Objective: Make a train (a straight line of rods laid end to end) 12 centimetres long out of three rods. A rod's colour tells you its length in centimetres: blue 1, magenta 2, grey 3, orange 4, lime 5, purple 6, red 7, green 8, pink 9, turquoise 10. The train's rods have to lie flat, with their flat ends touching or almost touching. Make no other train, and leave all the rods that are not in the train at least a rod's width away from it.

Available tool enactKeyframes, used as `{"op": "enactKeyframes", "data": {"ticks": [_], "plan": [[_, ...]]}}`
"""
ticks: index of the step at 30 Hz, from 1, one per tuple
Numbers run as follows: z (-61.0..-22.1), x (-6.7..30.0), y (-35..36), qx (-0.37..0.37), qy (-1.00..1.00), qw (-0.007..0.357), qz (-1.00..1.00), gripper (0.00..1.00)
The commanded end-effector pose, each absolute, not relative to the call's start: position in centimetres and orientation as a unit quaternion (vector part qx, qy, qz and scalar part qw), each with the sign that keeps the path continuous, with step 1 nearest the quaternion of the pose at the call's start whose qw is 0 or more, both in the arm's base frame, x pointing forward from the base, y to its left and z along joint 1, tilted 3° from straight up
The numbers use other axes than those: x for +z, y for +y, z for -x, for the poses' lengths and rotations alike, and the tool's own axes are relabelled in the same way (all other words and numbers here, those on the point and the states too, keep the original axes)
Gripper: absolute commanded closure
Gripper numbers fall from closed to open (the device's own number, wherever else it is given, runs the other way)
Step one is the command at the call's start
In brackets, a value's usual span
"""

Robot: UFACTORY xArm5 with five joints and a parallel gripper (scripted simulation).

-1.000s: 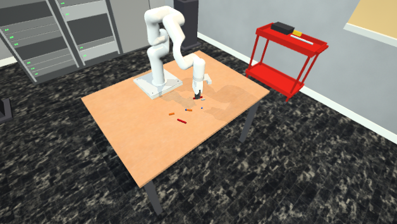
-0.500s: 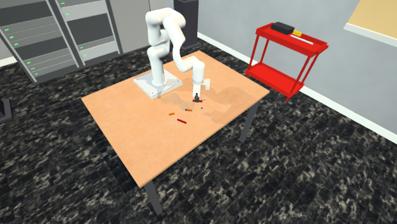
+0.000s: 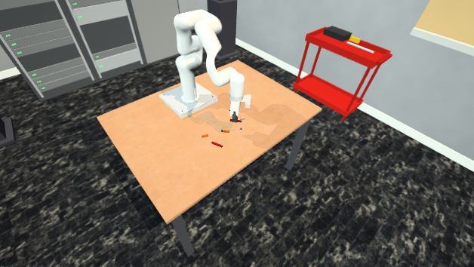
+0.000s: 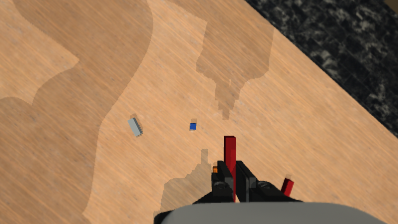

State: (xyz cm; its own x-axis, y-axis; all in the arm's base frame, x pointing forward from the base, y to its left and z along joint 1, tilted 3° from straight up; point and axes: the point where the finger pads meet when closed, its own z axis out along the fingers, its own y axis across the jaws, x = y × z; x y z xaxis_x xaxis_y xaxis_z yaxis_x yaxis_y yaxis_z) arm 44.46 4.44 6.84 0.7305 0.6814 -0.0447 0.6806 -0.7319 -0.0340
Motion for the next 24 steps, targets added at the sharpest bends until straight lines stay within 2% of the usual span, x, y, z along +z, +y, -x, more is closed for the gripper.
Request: {"op": "enactKeyframes", "data": {"ticks": [1, 24], "plan": [[-44.6, 6.8, 4.4, 0.025, -0.366, 0.007, 0.930, 0.96], [-44.2, -0.5, 4.5, 0.025, -0.366, 0.007, 0.930, 0.96]]}}
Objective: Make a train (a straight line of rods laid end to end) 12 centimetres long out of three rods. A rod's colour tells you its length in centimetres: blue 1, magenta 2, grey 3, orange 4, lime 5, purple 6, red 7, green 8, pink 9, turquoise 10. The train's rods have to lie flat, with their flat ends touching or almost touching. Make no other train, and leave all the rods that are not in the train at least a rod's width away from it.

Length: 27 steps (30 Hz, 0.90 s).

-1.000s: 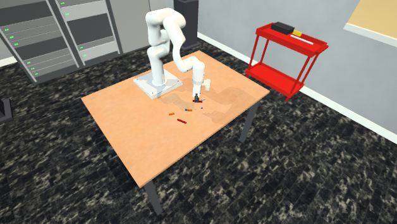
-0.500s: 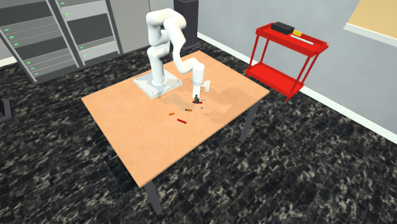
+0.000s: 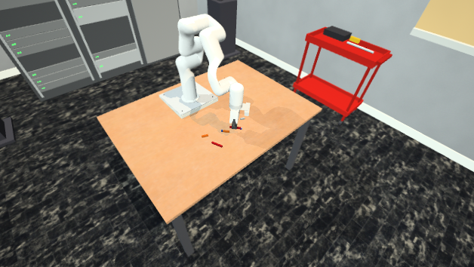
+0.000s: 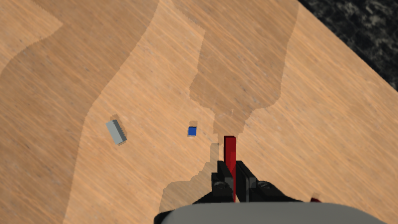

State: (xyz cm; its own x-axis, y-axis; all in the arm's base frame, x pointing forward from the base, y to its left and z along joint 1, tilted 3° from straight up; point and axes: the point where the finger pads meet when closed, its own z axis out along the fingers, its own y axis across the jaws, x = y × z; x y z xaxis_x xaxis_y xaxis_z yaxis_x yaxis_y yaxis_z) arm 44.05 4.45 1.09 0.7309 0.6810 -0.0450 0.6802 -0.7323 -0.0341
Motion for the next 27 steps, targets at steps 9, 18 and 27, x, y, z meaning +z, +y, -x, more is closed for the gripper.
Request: {"op": "enactKeyframes", "data": {"ticks": [9, 18, 27], "plan": [[-44.15, -1.71, 4.54, 0.025, -0.366, 0.007, 0.930, 0.96], [-44.15, -1.76, 4.54, 0.025, -0.366, 0.007, 0.930, 0.96], [-44.15, -1.76, 4.54, 0.025, -0.366, 0.007, 0.930, 0.96]]}}
